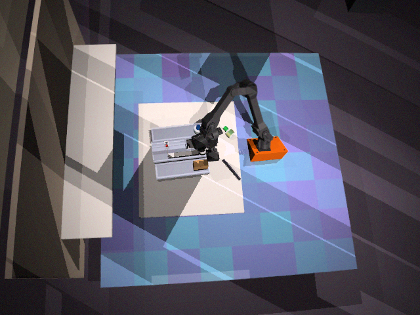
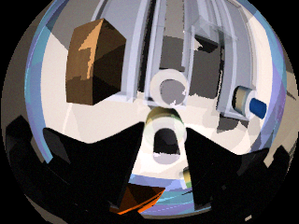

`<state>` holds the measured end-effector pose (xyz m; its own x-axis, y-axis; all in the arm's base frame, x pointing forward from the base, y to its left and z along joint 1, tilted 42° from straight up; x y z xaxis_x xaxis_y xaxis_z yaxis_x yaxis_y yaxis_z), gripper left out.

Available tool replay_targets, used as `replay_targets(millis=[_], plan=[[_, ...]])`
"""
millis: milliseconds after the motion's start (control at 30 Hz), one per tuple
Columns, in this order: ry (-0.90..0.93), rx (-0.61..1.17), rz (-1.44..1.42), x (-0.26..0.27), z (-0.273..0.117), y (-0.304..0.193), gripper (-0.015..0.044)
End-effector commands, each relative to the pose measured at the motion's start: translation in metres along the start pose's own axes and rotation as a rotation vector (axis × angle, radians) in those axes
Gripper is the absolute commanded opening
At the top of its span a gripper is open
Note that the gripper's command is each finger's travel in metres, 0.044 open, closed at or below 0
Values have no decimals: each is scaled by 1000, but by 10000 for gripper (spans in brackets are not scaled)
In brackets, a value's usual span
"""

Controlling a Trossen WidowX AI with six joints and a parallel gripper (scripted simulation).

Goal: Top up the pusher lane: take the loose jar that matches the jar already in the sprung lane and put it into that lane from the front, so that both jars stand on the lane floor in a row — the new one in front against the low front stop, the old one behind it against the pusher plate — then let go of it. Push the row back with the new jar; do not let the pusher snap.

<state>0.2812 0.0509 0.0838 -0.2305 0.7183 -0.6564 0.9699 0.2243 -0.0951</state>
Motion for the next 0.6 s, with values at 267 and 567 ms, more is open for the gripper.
replay_targets(millis=[267,567], plan=[[-4,1,-5,0,1,6,0],[-4,0,-5,-1,1,10,0]])
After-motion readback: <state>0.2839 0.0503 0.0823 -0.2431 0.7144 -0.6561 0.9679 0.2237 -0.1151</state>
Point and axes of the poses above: the point midway between the two fingers, 35 mm back from their tips, its own z axis out along the fingers, its own x axis across the jaws, y = z × x, the point moved 7 cm from there along -z, back along the fingers, and after that the axes turned 9 degrees about -z, right-handed, at the moved point
